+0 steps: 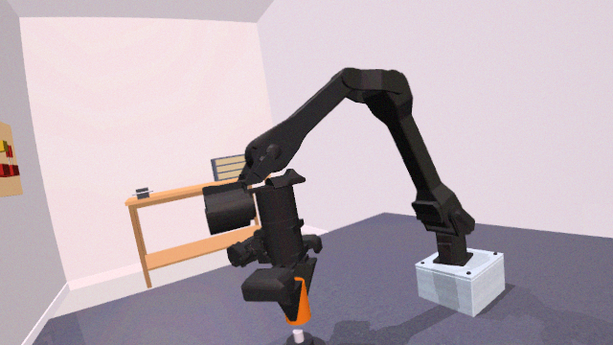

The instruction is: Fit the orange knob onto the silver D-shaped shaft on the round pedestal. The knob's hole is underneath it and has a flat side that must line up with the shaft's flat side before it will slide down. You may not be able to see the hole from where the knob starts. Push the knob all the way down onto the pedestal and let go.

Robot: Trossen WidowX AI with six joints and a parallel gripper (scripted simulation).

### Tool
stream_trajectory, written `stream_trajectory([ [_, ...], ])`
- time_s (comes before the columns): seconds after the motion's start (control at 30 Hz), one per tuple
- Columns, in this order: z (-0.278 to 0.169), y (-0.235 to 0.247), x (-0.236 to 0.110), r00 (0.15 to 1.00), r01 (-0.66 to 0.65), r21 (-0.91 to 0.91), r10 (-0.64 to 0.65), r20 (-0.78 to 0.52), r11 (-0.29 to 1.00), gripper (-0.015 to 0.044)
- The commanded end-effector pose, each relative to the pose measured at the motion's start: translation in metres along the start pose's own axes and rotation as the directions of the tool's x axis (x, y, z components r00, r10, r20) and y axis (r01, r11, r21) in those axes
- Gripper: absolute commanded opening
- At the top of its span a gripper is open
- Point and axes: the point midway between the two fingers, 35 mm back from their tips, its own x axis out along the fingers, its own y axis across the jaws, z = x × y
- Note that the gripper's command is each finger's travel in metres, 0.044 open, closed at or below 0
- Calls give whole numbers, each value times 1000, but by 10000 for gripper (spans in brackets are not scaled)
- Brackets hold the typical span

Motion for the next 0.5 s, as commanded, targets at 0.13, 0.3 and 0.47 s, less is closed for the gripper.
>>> stream_trajectory([
  [0.13,6,-2,3,1000,-3,-2,3,10,1000,0],
  [0.3,7,-2,20,1000,-3,1,3,10,1000,0],
  [0.47,6,-2,22,1000,-3,6,3,10,1000,0],
])
